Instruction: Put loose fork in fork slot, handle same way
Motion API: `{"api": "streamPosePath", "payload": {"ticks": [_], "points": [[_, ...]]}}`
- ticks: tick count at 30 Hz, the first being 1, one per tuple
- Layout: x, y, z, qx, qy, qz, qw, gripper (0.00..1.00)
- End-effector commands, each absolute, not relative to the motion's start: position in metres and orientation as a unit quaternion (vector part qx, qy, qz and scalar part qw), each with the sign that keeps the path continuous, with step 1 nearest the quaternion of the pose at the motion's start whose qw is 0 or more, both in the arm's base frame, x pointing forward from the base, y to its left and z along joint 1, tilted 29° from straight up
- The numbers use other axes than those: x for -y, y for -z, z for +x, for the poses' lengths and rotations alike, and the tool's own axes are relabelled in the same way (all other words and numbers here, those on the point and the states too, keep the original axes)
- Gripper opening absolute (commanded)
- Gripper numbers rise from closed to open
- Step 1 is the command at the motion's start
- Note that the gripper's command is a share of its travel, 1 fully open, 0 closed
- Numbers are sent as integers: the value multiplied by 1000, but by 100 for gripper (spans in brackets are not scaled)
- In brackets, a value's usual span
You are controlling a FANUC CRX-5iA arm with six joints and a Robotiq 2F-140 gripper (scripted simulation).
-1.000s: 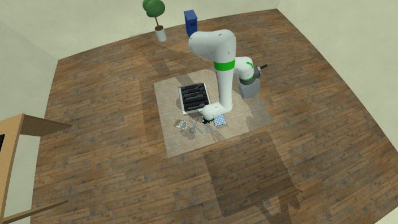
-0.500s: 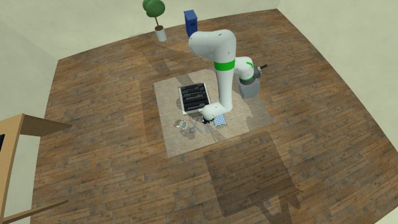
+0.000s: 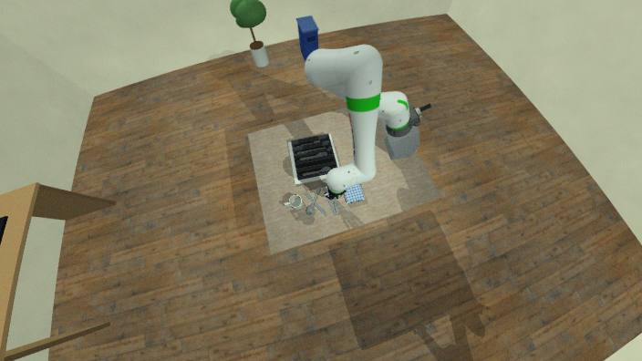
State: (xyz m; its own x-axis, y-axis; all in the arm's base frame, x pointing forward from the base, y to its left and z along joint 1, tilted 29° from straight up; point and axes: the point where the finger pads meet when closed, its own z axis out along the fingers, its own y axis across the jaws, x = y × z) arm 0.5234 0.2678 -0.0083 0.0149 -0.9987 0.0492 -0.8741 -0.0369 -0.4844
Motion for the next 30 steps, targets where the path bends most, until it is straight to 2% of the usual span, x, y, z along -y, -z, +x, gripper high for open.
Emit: {"api": "streamPosePath", "payload": {"ticks": [1,30], "points": [[-268,2,520,-675,193,-694,162,3],[-272,-86,471,-675,193,-694,162,3]]}}
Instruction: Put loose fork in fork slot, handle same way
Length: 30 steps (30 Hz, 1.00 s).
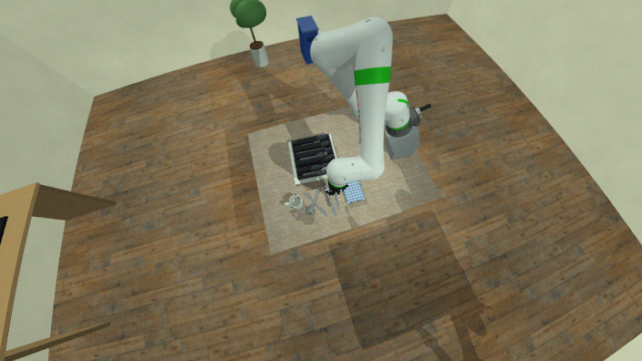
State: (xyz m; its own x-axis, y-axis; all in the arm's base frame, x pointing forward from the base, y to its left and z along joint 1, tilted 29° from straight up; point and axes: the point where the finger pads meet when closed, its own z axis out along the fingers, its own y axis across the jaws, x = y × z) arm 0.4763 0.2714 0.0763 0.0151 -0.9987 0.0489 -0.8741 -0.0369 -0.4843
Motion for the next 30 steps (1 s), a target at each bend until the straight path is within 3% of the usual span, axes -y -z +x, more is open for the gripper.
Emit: {"api": "streamPosePath", "payload": {"ticks": [1,30], "points": [[-272,-89,469,-675,193,-694,162,3],[-273,-110,458,-675,193,-694,162,3]]}}
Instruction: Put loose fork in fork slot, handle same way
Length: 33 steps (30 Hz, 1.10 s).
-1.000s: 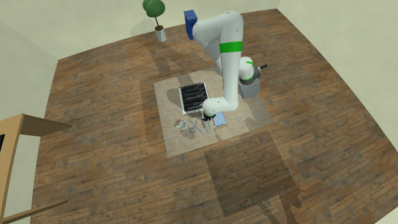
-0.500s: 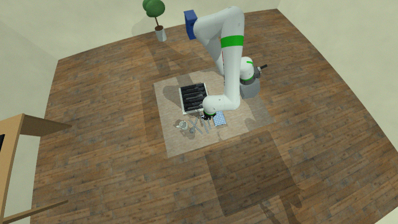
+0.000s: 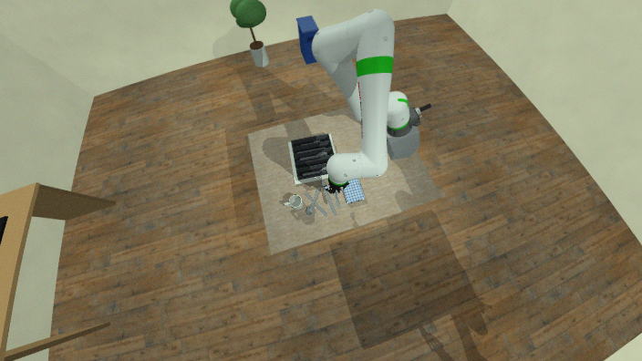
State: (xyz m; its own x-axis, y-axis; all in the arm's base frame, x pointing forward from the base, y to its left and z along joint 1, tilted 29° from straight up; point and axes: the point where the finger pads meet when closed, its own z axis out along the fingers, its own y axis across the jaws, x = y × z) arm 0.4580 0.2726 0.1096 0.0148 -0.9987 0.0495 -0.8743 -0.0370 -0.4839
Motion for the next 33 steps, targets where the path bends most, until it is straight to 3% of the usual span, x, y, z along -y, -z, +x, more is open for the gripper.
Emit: {"api": "streamPosePath", "payload": {"ticks": [1,12,33], "points": [[-273,-110,458,-675,193,-694,162,3],[-264,-111,460,-675,193,-694,161,3],[2,-156,520,-675,193,-694,162,3]]}}
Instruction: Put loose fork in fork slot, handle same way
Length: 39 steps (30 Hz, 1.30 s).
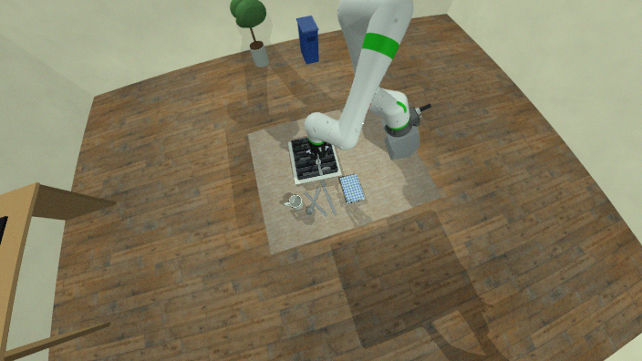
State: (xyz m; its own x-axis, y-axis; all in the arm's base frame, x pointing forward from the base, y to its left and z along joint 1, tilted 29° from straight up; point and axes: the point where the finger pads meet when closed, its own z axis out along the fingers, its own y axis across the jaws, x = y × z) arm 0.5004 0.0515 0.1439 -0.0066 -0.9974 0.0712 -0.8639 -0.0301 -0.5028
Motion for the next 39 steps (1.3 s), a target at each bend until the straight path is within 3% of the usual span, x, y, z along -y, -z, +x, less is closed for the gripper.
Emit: {"api": "streamPosePath", "payload": {"ticks": [1,5,16,39], "points": [[13,-158,522,-675,193,-694,162,3],[55,-167,536,-675,193,-694,162,3],[55,-167,536,-696,188,-672,168,3],[57,-167,537,-949,46,-189,249,3]]}}
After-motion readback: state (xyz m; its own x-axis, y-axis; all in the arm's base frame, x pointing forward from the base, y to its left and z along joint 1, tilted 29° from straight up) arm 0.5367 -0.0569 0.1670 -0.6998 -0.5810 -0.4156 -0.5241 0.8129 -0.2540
